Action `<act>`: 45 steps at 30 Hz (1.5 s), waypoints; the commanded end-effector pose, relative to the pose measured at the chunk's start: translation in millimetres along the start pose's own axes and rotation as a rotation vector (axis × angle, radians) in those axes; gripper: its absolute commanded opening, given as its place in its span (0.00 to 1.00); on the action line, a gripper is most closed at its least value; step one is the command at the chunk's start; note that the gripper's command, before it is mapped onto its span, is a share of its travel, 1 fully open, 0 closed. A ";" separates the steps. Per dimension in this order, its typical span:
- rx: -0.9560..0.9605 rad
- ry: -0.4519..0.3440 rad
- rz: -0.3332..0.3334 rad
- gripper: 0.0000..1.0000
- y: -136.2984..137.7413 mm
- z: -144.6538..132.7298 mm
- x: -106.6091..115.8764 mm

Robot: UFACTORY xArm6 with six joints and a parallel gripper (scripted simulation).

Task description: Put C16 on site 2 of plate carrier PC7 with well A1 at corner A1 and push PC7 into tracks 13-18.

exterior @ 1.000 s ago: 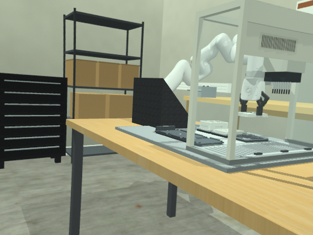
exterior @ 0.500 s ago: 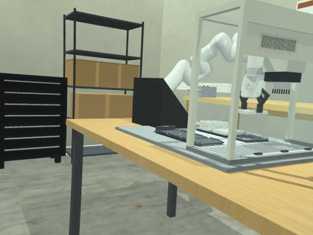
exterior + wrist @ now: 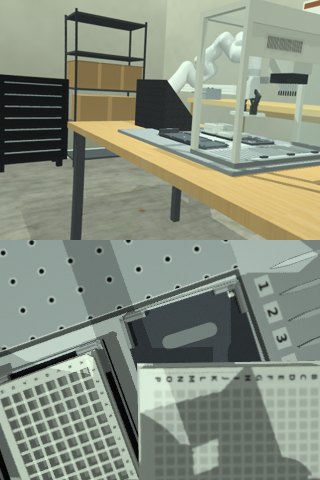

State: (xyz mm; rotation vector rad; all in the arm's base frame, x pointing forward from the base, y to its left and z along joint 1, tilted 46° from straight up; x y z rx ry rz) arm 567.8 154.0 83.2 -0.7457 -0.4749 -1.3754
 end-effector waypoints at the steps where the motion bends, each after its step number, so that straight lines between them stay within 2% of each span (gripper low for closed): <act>1: -0.175 -0.003 -0.004 0.00 -1.5 -25.3 2.2; 6: -0.341 -0.002 -0.004 0.00 -4.0 -50.2 2.2; 8: -0.341 -0.002 -0.004 0.00 -4.0 -50.2 2.2; 23: -0.841 -0.002 -0.005 0.00 -11.7 -124.9 2.2; 25: -0.841 -0.002 -0.005 0.00 -11.7 -124.9 2.2; 36: -1.208 -0.001 -0.005 0.00 -17.4 -179.7 2.2; 45: -1.219 -0.001 -0.006 0.00 -21.1 -214.5 2.2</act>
Point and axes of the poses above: the point where the finger pads meet when closed, its own x axis back along the fingers, its own y axis across the jaws, z = x × y, the point moved 5 cm from there along x, back along the fingers, and after that the axes turned 4 degrees about x, right-handed, at the moved point
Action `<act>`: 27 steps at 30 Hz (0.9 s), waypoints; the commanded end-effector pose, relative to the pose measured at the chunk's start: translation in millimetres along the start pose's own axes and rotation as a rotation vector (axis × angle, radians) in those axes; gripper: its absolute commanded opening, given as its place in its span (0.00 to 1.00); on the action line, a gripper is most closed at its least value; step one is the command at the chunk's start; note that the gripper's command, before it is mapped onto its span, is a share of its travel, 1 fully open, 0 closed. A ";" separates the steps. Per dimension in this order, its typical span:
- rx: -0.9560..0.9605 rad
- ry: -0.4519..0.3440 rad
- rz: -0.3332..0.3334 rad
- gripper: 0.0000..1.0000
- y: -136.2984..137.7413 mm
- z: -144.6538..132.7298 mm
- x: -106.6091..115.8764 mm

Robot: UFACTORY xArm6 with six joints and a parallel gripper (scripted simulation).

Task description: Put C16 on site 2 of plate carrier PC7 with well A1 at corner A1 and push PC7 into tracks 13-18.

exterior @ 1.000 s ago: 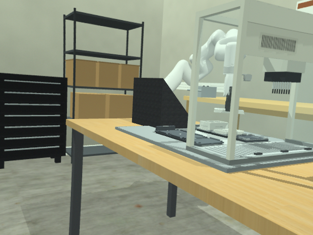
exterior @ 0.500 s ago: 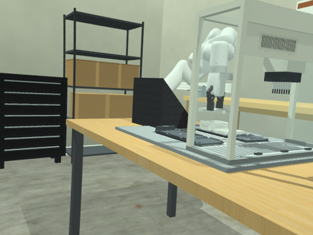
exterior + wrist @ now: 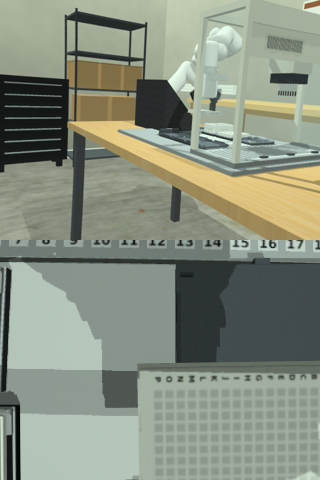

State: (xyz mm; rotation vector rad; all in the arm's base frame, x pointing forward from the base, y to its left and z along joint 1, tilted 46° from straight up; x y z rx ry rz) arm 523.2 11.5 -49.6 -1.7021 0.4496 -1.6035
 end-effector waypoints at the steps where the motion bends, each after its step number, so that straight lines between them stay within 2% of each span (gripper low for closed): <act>1: -0.005 0.002 -0.002 0.00 19.4 -7.4 2.3; 7: -0.005 0.002 -0.003 0.00 45.9 -20.5 2.3; 14: -0.005 0.002 -0.003 0.00 45.9 -20.5 2.3; 27: -0.438 0.003 -0.002 0.00 45.9 -20.5 2.3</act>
Point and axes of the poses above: the point where the finger pads meet when closed, its own x axis back along the fingers, its own y axis across the jaws, z = x × y, the point moved 5 cm from there along x, back along the fingers, and after that the axes turned 4 degrees about x, right-handed, at the moved point
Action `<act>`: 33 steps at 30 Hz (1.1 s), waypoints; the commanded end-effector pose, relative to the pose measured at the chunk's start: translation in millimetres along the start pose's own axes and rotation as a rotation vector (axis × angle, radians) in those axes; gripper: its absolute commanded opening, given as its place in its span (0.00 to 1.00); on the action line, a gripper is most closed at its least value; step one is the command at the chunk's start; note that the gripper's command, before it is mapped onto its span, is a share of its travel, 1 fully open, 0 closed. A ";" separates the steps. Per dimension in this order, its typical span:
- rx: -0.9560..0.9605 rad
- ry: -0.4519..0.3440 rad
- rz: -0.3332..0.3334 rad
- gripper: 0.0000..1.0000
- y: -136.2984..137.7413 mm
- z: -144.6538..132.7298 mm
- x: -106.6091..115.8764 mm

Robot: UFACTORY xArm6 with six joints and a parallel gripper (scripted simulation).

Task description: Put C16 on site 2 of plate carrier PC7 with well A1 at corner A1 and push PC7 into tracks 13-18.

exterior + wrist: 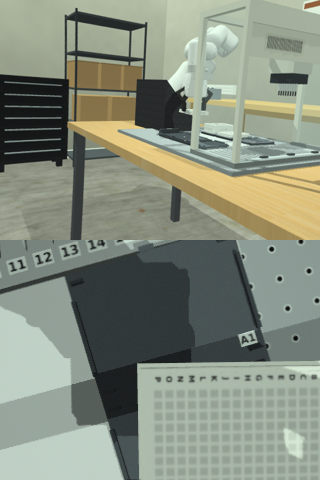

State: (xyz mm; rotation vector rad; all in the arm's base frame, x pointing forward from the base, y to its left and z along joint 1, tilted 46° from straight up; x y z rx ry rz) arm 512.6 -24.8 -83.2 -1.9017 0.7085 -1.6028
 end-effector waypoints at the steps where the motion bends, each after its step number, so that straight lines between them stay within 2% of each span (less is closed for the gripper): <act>1: -0.189 -0.003 -0.005 0.00 -0.2 1.6 2.1; 4: -0.222 -0.003 -0.006 0.00 -0.2 1.6 2.1; 33: -1.122 0.000 -0.006 0.00 -0.2 1.6 2.1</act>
Point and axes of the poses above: the point where the finger pads meet when closed, its own x axis back along the fingers, its own y axis across the jaws, z = x × y, the point moved 5 cm from there along x, back along the fingers, and after that the axes turned 4 degrees about x, right-handed, at the moved point
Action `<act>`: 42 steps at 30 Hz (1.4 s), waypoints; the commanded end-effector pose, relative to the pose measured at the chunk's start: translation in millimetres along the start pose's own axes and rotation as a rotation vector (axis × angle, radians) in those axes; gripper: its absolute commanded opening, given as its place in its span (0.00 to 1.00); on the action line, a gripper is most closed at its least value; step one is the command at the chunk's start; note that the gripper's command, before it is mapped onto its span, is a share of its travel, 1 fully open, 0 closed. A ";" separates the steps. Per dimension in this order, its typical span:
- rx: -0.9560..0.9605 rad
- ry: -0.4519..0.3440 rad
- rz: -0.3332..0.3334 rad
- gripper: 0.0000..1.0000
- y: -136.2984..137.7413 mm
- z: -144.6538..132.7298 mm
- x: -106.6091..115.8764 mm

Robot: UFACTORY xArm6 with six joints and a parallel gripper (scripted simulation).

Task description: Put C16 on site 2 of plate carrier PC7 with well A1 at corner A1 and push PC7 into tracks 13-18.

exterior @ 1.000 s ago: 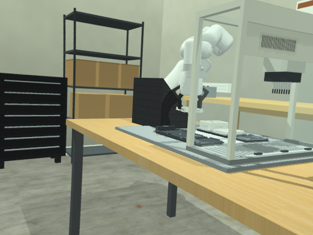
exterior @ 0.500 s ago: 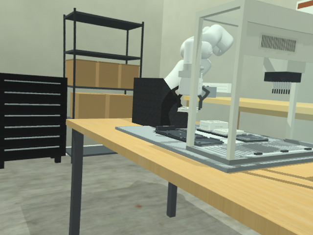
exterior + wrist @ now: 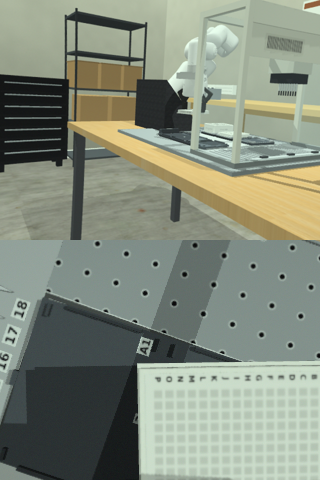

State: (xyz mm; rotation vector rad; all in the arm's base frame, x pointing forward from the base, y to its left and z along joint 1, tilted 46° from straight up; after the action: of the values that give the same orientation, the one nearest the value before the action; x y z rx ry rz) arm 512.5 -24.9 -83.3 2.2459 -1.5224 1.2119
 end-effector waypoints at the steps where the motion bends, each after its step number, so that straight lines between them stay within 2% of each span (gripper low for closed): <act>1: -0.191 0.002 -0.007 0.00 -1.6 0.8 2.2; 8: -0.329 0.003 -0.007 0.00 -1.5 0.7 2.1; 28: -0.328 0.003 -0.007 0.00 -1.5 0.8 2.2; 42: -0.329 0.002 -0.007 0.00 -1.4 0.8 -17.9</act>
State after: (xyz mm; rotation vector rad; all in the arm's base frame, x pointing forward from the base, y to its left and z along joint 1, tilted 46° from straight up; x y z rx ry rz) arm 510.6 -14.4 -93.6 2.0350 -1.5754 0.8795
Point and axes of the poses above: the point where the finger pads meet when closed, its own x axis back along the fingers, its own y axis across the jaws, z = x × y, the point moved 5 cm from there along x, back along the fingers, and after that the axes turned 4 degrees about x, right-handed, at the moved point
